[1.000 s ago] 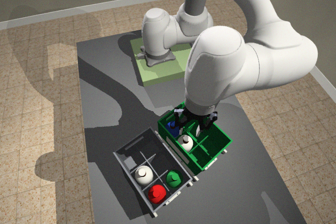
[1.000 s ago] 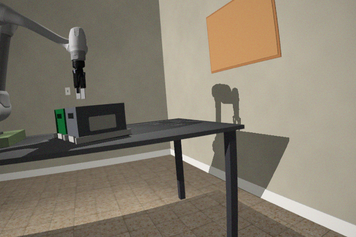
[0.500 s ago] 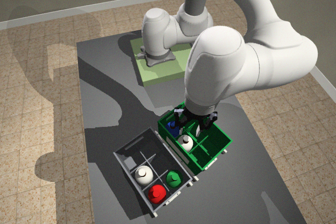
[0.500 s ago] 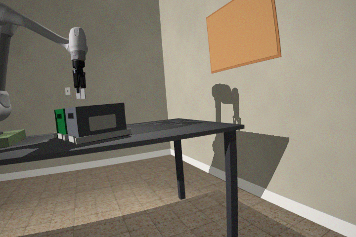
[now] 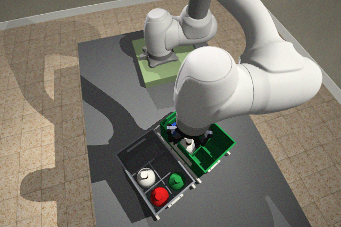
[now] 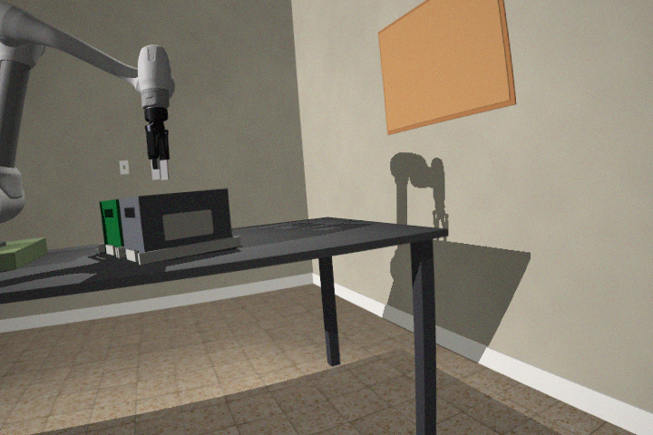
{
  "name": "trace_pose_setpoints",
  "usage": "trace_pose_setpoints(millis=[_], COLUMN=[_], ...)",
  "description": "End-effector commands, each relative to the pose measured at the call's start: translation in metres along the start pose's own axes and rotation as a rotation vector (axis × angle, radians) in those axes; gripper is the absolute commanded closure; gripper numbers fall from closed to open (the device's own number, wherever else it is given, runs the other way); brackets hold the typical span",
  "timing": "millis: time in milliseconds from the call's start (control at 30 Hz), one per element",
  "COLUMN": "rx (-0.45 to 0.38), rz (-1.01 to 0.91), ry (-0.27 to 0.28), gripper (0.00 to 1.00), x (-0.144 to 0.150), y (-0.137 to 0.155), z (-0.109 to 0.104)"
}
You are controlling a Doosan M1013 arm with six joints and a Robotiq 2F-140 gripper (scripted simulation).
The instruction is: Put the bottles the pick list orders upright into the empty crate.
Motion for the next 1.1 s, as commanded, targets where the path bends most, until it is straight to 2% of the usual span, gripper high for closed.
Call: trace_pose_setpoints(millis=[0, 1067], rx=[0.0, 0.0], rz=[0.0, 0.0], ry=[0.0, 0.0], gripper=[0.62, 0.62], x=[0.003, 0.031], y=[-0.013, -0.15], z=[0.0, 0.0])
Point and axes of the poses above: the point where the finger pads meet when closed, its own z axis out along the fingers, its own x axis across the jaws, y = z × x, the point moved 4 cm from there along -z, back along the fingers, and after that the axes turned 12 degrees about z, right-handed, at the moved point
